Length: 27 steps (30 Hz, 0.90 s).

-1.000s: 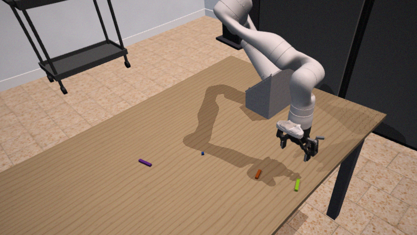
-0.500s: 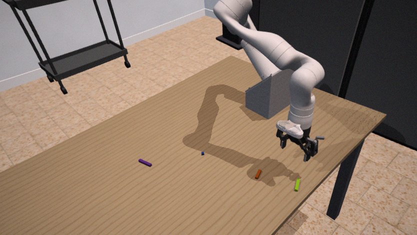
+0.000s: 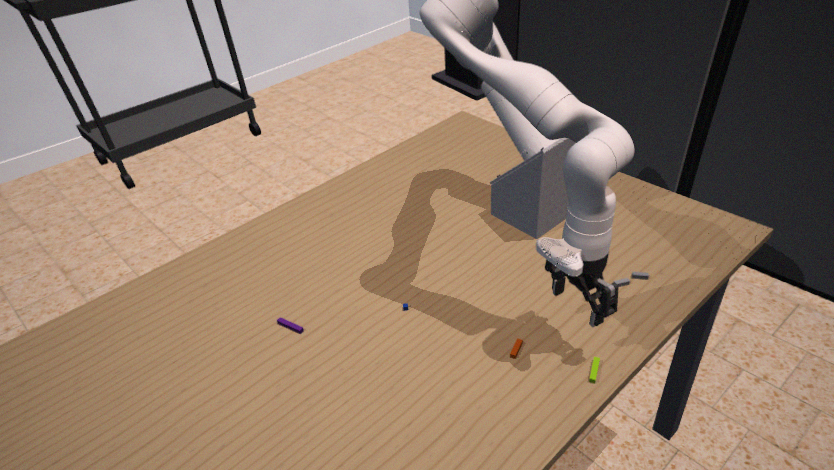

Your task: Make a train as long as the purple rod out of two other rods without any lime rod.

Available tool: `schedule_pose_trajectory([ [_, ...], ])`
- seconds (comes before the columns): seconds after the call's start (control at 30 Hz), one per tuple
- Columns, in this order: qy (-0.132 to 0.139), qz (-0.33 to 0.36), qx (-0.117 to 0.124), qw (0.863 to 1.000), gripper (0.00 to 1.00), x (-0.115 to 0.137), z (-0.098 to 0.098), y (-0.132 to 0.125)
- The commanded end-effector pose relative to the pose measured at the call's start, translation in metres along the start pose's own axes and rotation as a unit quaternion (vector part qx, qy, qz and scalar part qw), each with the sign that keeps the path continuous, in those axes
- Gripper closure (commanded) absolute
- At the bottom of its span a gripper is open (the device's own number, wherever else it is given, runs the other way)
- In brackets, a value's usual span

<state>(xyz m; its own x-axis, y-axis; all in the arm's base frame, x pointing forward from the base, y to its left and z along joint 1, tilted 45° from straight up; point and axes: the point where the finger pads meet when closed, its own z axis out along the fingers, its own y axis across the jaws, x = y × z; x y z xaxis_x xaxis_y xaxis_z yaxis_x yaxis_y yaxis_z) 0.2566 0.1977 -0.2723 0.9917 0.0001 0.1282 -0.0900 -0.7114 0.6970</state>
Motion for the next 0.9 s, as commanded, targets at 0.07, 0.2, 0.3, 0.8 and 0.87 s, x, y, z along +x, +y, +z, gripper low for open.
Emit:
schedule_pose_trajectory([
  [0.07, 0.002, 0.068, 0.004, 0.998, 0.00, 0.019, -0.004, 0.010],
  [0.2, 0.003, 0.147, 0.004, 0.989, 0.00, 0.035, -0.005, 0.021],
  [0.3, 0.003, 0.168, 0.004, 0.986, 0.00, 0.040, -0.005, 0.024],
  [0.8, 0.001, 0.461, 0.004, 0.887, 0.00, 0.099, -0.004, 0.077],
  [0.87, 0.001, 0.478, 0.004, 0.878, 0.00, 0.103, -0.004, 0.081],
])
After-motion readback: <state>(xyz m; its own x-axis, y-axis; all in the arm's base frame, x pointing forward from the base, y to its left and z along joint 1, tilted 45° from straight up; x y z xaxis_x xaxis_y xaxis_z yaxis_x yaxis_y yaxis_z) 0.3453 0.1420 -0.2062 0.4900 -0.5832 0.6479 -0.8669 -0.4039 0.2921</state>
